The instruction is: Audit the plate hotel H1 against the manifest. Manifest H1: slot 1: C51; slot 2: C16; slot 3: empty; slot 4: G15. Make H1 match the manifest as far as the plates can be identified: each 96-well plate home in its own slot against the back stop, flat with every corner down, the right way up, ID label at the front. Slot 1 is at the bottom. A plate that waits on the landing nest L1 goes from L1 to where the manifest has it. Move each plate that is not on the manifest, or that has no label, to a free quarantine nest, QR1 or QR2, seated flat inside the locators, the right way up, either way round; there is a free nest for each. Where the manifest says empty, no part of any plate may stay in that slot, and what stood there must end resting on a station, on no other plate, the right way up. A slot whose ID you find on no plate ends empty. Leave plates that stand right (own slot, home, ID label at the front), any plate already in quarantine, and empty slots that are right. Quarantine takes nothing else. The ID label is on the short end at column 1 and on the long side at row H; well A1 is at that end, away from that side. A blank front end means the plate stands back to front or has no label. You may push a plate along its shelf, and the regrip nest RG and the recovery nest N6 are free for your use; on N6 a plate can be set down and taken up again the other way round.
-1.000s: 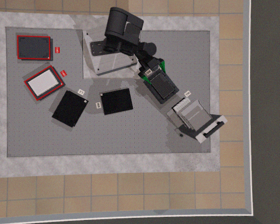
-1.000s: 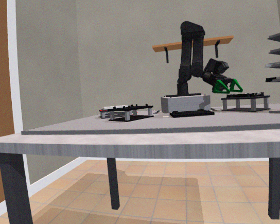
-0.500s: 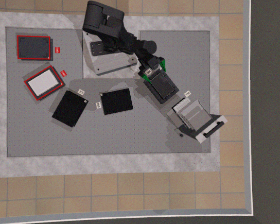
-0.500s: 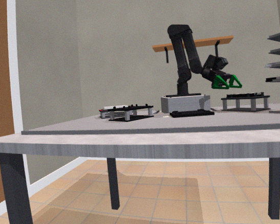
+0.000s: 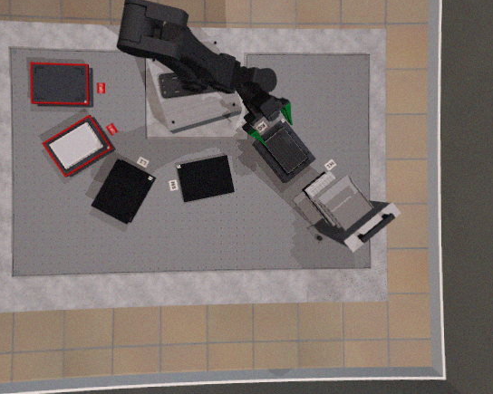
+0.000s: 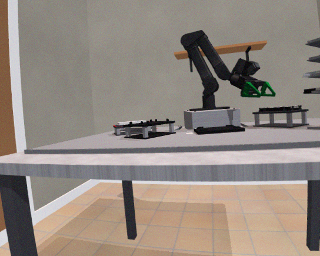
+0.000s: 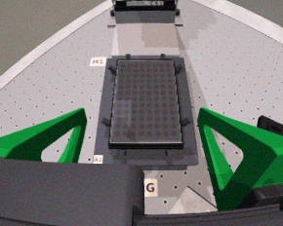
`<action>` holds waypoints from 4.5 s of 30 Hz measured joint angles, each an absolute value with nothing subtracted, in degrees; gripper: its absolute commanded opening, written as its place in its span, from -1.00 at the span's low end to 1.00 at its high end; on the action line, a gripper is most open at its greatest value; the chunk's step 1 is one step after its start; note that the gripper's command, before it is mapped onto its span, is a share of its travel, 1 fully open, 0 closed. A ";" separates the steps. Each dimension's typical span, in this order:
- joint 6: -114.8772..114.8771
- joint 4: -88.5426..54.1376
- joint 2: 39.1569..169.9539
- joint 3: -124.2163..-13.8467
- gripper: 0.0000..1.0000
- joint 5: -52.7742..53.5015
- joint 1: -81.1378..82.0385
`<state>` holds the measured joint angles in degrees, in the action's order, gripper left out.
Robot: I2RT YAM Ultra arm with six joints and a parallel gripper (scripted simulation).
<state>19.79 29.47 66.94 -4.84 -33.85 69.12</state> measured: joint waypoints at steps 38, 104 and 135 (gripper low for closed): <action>21.02 -5.85 46.78 -18.52 1.00 -35.27 70.89; -11.77 -43.72 85.73 -71.50 1.00 -10.31 70.19; -37.28 -77.38 115.39 -114.41 1.00 -2.81 70.46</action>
<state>-37.28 -77.38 115.39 -114.41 -2.81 70.46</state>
